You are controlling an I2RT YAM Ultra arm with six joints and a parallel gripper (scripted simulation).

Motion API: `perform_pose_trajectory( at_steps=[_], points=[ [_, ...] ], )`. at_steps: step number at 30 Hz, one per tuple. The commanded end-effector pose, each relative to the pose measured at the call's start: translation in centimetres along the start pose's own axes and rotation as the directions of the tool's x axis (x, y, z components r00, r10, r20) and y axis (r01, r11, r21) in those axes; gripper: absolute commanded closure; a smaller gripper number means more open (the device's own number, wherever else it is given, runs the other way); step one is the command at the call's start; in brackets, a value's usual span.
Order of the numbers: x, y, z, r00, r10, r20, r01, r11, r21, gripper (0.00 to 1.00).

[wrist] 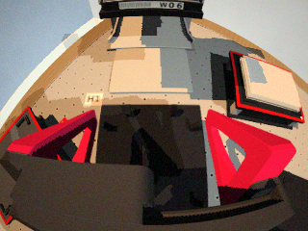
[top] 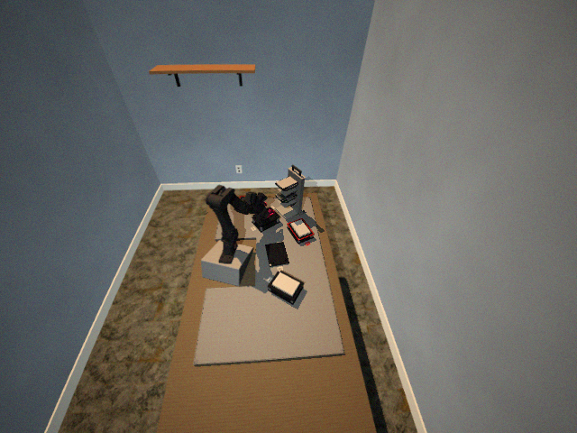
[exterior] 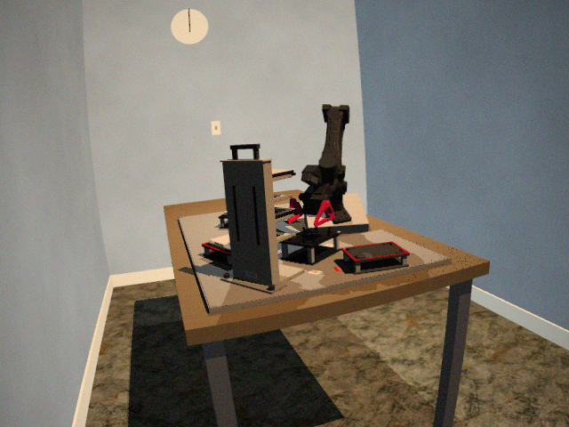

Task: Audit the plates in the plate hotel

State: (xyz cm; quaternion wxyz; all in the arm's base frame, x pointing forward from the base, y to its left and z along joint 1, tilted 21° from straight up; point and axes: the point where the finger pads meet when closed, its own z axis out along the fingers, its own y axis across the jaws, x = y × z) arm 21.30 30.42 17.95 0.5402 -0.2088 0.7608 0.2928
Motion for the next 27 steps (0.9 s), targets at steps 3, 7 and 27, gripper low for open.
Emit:
perform_pose_trajectory(
  at_steps=[3,7,27],
  points=[
    [-0.8,0.2,0.0,1.0,0.007,0.023,-0.007,1.0,-0.005,0.0],
    [-0.5,0.2,-0.8,0.999,0.009,0.031,-0.009,1.0,-0.011,0.0],
    [-1.0,0.7,-3.2,0.999,0.023,0.045,-0.022,1.0,-0.017,0.0]
  ],
)
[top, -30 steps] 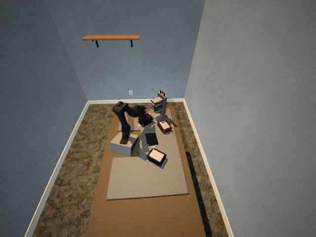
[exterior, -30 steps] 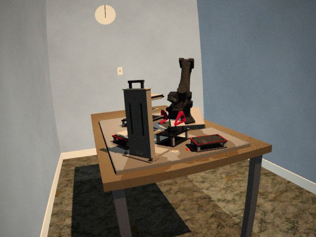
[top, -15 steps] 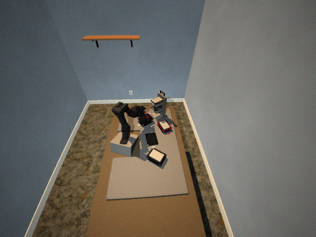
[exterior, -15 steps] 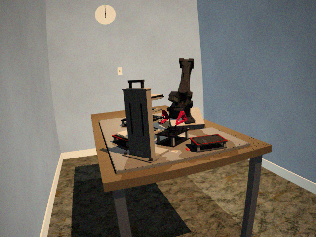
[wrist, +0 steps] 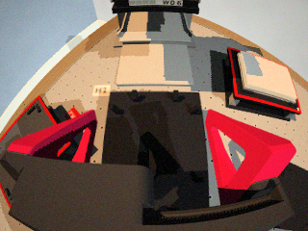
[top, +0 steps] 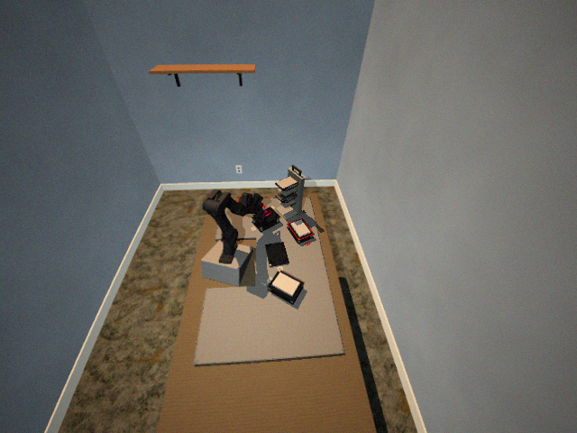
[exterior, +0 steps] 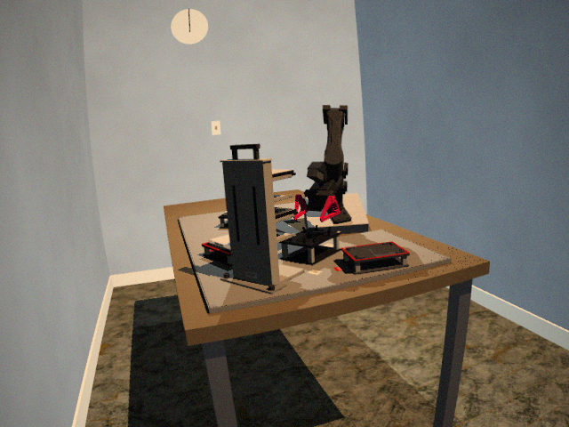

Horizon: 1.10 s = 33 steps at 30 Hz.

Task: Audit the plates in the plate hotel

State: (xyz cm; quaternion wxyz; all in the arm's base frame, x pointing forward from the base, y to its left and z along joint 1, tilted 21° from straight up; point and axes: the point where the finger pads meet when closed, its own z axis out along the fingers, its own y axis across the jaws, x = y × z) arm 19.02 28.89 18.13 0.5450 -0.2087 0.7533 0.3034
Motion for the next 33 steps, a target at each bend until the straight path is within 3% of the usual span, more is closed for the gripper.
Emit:
perform_pose_trajectory(
  at_steps=[1,33],
  points=[
    [-1.6,0.4,-0.7,1.0,0.016,0.025,-0.016,1.0,0.001,0.0],
    [-3.2,0.2,-5.3,1.0,0.019,0.023,-0.019,1.0,0.001,0.0]
  ],
)
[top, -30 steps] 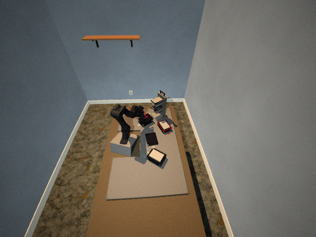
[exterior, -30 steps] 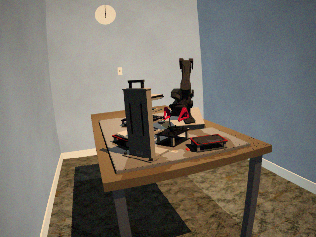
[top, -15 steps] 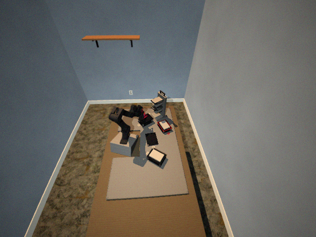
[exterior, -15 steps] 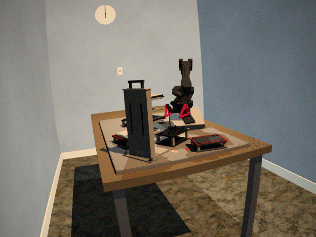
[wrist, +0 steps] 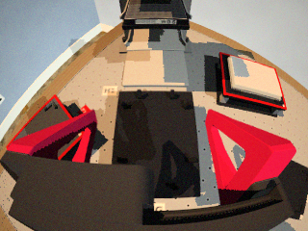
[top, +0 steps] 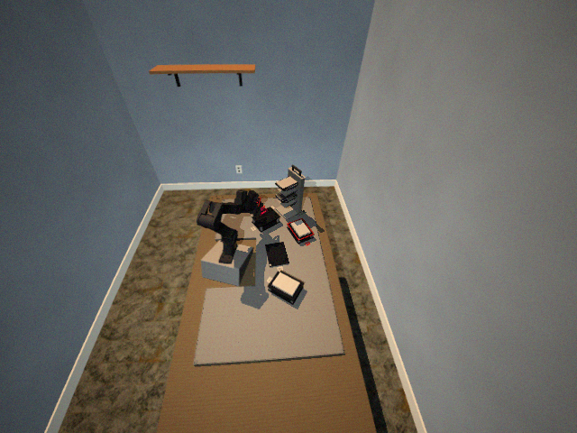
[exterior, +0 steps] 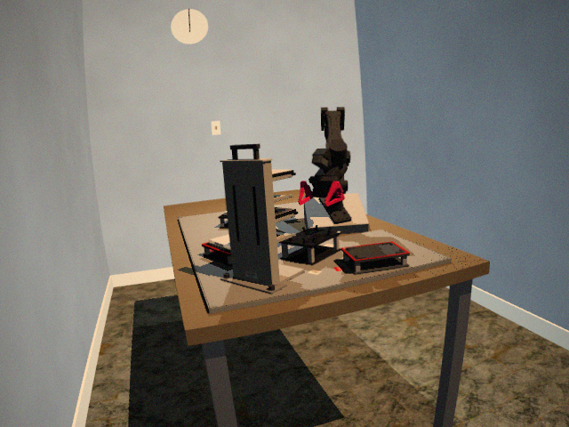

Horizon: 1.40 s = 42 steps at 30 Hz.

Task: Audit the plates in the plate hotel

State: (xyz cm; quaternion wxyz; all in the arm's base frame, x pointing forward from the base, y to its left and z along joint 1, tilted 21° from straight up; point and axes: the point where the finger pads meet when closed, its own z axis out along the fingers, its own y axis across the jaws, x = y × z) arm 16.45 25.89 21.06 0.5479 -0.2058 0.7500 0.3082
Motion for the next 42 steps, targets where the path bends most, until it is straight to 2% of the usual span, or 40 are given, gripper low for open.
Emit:
perform_pose_trajectory(
  at_steps=[1,14,28,31,38,40,42],
  points=[
    [-1.2,0.1,-0.9,1.0,0.013,0.011,-0.013,1.0,0.006,0.0],
    [-3.7,-0.4,-2.3,1.0,0.016,0.016,-0.016,1.0,0.024,0.0],
    [-6.9,-0.3,-4.2,1.0,0.009,0.013,-0.01,1.0,0.016,0.0],
    [-6.7,-0.2,-4.1,1.0,0.0,-0.002,0.0,1.0,0.019,0.0],
    [-8.7,-0.3,-5.4,1.0,0.006,0.013,-0.006,1.0,0.016,0.0],
    [-8.7,-0.9,-5.5,1.0,0.002,0.013,-0.003,1.0,0.014,0.0],
    [-6.8,-2.0,-5.0,1.0,-0.015,-0.024,0.015,1.0,0.027,0.0]
  ],
)
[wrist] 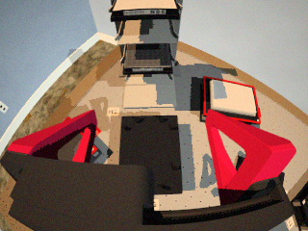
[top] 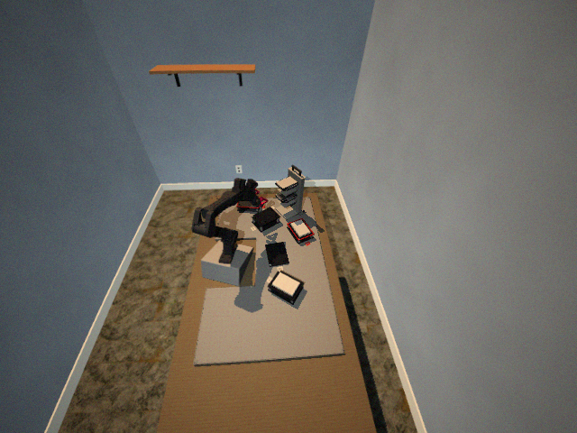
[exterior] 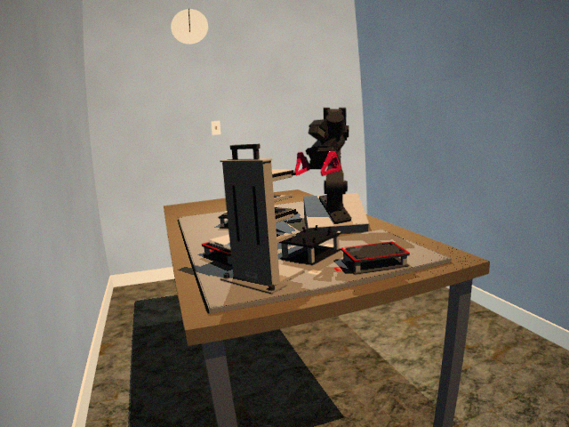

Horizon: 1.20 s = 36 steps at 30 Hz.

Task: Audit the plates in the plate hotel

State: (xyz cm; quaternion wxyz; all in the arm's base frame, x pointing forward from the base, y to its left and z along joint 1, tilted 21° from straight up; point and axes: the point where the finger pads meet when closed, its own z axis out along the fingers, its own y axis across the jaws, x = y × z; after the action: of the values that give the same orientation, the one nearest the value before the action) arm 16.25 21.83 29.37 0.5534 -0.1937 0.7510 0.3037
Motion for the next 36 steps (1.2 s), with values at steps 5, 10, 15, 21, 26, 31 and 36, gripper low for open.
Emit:
perform_pose_trajectory(
  at_steps=[5,10,15,21,26,31,36],
  points=[
    [1.2,-2.1,-0.4,0.999,-0.025,-0.036,0.025,1.0,0.004,0.0],
    [1.2,-3.7,-0.5,0.999,-0.024,-0.036,0.024,1.0,0.003,0.0],
    [1.2,-5.3,-0.7,0.999,-0.023,-0.034,0.024,1.0,0.003,0.0],
    [1.5,-7.0,-0.6,0.999,-0.02,-0.047,0.02,1.0,0.005,0.0],
    [1.7,-8.5,-0.3,0.998,-0.013,-0.057,0.014,1.0,0.006,0.0],
    [1.4,-10.2,-0.5,0.999,-0.016,-0.043,0.016,1.0,0.003,0.0],
    [1.3,-11.8,-0.7,0.999,-0.015,-0.04,0.016,1.0,0.002,0.0]
  ],
)
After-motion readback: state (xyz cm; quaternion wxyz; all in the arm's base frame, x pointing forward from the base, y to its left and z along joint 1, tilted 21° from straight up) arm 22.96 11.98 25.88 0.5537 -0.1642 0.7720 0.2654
